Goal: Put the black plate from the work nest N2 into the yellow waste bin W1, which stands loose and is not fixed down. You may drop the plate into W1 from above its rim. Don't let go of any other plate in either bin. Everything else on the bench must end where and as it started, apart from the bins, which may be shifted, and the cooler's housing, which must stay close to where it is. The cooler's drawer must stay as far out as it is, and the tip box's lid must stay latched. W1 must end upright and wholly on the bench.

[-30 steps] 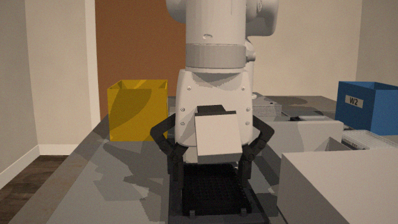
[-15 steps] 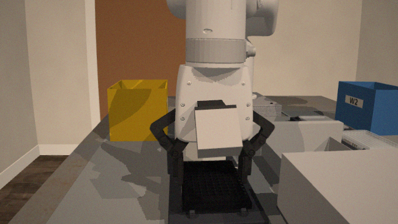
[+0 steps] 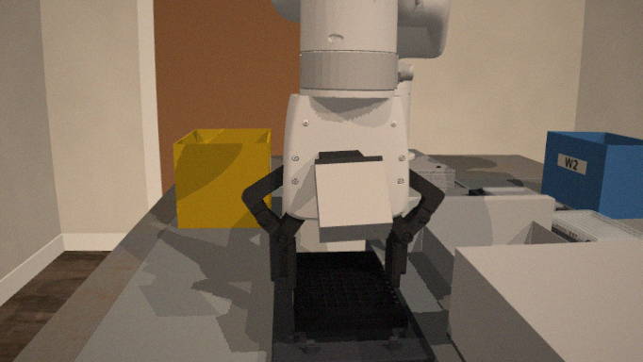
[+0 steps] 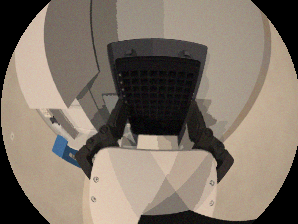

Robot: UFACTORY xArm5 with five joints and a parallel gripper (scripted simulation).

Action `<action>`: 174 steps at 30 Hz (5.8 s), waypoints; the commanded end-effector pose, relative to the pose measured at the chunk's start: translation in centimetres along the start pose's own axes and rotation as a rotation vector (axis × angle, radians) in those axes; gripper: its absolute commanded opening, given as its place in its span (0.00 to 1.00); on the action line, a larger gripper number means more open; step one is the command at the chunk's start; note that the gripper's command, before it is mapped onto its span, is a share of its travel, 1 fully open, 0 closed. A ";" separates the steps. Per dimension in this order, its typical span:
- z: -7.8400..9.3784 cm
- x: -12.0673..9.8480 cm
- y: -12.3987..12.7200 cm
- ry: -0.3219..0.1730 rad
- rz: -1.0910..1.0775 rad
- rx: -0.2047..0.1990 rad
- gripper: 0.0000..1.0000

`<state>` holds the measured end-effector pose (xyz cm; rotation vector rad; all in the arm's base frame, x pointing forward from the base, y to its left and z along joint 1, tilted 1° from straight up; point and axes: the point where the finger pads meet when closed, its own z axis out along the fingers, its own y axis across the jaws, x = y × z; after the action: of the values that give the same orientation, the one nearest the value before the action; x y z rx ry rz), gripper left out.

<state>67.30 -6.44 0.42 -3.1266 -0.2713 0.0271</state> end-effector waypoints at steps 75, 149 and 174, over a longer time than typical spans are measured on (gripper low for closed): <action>-10.1 0.1 0.1 0.006 0.000 -0.002 0.00; -11.5 -11.6 4.6 0.005 -0.009 0.000 0.00; -11.5 -17.3 6.9 0.005 -0.009 0.001 0.00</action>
<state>52.15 -15.78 11.93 -3.1217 -0.2851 0.0265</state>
